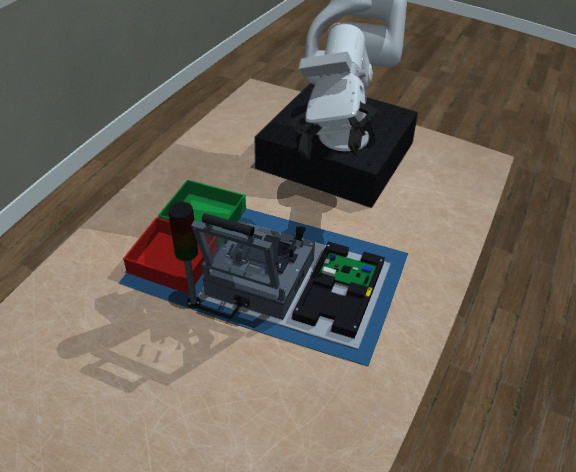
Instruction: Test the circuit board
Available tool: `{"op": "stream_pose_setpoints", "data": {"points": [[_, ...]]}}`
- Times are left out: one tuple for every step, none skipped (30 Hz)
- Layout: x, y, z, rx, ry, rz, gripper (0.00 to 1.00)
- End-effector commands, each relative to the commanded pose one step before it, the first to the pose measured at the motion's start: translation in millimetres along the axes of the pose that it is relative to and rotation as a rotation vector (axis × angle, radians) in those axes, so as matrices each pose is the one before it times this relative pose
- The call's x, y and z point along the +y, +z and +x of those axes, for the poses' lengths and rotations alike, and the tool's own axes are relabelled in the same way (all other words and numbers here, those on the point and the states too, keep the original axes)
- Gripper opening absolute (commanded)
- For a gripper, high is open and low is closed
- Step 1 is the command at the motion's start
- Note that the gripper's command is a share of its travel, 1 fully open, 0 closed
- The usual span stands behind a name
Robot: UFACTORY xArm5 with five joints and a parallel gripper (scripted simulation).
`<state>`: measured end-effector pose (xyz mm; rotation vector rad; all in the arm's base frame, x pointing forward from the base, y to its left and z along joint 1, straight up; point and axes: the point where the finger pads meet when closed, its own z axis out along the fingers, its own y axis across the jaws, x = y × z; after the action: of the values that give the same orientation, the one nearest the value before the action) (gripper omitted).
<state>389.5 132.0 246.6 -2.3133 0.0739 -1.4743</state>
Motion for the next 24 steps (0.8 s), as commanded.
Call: {"op": "stream_pose_setpoints", "data": {"points": [[-0.52, 0.06, 1.26, 0.00280, 0.00001, 0.00116, 1.00], [0.00, 0.00, 0.00, 0.00000, 0.00000, 0.00000, 1.00], [0.00, 0.00, 0.00, 0.00000, 0.00000, 0.00000, 1.00], [0.00, 0.00, 0.00, 0.00000, 0.00000, 0.00000, 1.00], [0.00, 0.00, 0.00, 0.00000, 0.00000, 0.00000, 1.00], [0.00, 0.00, 0.00, 0.00000, 0.00000, 0.00000, 1.00], [0.00, 0.00, 0.00, 0.00000, 0.00000, 0.00000, 1.00], [0.00, 0.00, 0.00, 0.00000, 0.00000, 0.00000, 1.00], [0.00, 0.00, 0.00, 0.00000, 0.00000, 0.00000, 1.00], [0.00, 0.00, 0.00, 0.00000, 0.00000, 0.00000, 1.00], [0.00, 0.00, 0.00, 0.00000, 0.00000, 0.00000, 1.00], [0.00, 0.00, 0.00, 0.00000, 0.00000, 0.00000, 1.00], [0.00, 0.00, 0.00, 0.00000, 0.00000, 0.00000, 1.00], [0.00, 0.00, 0.00, 0.00000, 0.00000, 0.00000, 1.00], [0.00, 0.00, 0.00, 0.00000, 0.00000, 0.00000, 1.00], [0.00, 0.00, 0.00, 0.00000, 0.00000, 0.00000, 1.00], [0.00, 0.00, 0.00, 0.00000, 0.00000, 0.00000, 1.00], [-0.01, -0.01, 0.02, 0.00000, 0.00000, 0.00000, 1.00], [-0.07, -0.06, 0.16, 0.00000, 0.00000, 0.00000, 1.00], [-0.17, -0.17, 0.41, 0.00000, 0.00000, 0.00000, 1.00], [-0.31, -0.31, 0.74, 0.00000, 0.00000, 0.00001, 1.00], [-0.48, -0.48, 1.14, -0.00001, 0.00000, 0.00001, 1.00], [-0.66, -0.69, 1.58, -0.00001, 0.00000, 0.00002, 1.00], [-0.87, -0.87, 2.09, -0.00001, 0.00000, 0.00003, 1.00]]}}
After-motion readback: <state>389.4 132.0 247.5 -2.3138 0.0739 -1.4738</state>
